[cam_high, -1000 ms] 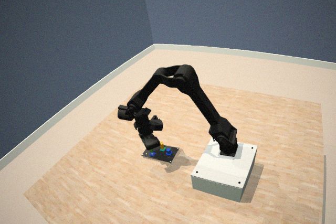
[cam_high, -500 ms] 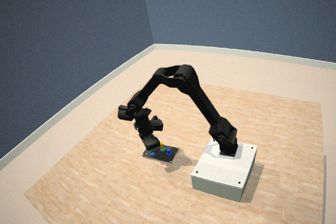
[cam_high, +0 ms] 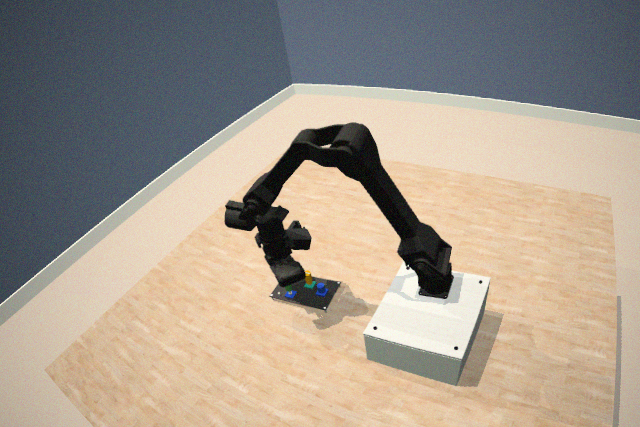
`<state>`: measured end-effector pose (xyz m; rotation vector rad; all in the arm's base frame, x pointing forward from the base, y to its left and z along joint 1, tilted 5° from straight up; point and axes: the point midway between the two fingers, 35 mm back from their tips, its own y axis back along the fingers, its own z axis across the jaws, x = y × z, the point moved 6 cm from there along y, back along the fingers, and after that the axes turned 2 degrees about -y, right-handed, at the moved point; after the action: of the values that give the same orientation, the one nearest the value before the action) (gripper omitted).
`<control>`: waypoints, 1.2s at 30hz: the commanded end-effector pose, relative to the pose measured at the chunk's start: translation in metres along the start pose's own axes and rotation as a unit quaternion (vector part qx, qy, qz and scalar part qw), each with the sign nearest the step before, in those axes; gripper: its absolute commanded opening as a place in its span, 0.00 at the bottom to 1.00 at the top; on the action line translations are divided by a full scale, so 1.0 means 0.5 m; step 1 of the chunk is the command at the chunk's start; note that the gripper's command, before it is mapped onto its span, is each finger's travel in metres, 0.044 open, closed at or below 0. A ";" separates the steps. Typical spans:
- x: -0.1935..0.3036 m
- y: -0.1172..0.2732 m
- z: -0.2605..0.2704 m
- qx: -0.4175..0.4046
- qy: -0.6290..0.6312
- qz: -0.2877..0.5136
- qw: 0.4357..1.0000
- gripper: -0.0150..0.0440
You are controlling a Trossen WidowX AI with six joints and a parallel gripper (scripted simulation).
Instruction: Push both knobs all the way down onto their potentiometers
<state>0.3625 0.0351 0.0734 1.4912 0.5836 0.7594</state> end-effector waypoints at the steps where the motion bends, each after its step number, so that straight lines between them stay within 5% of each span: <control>1: 0.001 -0.023 0.001 0.002 -0.001 -0.002 1.000 0.25; 36: 0.001 -0.040 0.001 0.002 -0.001 -0.002 1.000 0.25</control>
<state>0.3631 0.0357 0.0652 1.4910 0.5823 0.7600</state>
